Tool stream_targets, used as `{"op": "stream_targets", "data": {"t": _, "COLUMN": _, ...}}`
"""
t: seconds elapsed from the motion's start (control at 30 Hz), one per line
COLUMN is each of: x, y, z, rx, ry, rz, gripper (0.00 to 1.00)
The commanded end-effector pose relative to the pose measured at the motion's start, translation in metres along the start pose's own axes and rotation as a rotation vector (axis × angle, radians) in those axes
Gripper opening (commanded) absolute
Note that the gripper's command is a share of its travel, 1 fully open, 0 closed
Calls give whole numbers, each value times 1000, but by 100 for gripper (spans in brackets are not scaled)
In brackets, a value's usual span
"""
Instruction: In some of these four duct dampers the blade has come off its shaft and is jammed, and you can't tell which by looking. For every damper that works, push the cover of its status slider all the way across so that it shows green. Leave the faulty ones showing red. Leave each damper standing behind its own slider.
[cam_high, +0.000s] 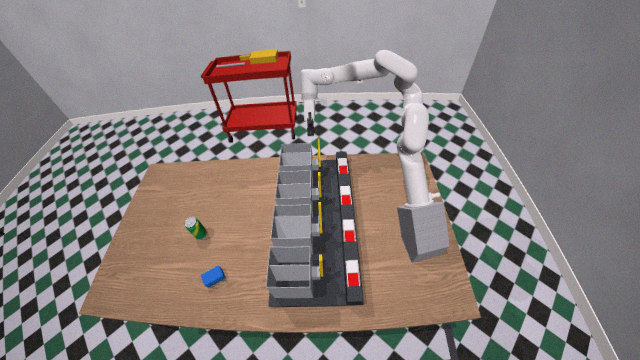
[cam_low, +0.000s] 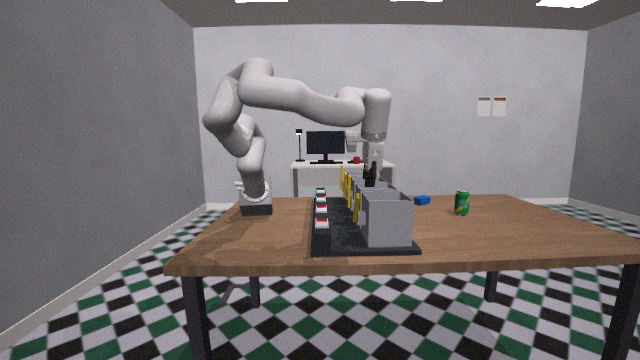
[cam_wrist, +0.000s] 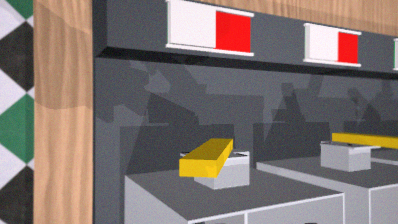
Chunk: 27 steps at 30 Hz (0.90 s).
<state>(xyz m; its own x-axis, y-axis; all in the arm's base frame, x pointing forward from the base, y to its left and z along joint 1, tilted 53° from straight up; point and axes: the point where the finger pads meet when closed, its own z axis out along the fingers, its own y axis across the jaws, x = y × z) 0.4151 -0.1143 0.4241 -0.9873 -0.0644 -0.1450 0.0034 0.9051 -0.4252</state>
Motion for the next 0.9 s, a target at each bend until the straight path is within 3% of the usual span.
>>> {"op": "stream_targets", "data": {"t": 0.0, "x": -25, "y": 24, "z": 0, "rx": 167, "ry": 6, "rz": 12, "gripper": 39}}
{"op": "stream_targets", "data": {"t": 0.1, "x": -39, "y": 40, "z": -1, "rx": 250, "ry": -2, "rz": 12, "gripper": 39}}
{"op": "stream_targets", "data": {"t": 0.17, "x": -39, "y": 40, "z": -1, "rx": 250, "ry": -2, "rz": 12, "gripper": 39}}
{"op": "stream_targets", "data": {"t": 0.2, "x": -51, "y": 52, "z": -1, "rx": 321, "ry": 0, "rz": 13, "gripper": 39}}
{"op": "stream_targets", "data": {"t": 0.4, "x": -76, "y": 82, "z": 0, "rx": 474, "ry": 2, "rz": 13, "gripper": 39}}
{"op": "stream_targets", "data": {"t": 0.87, "x": -77, "y": 83, "z": 0, "rx": 481, "ry": 2, "rz": 13, "gripper": 39}}
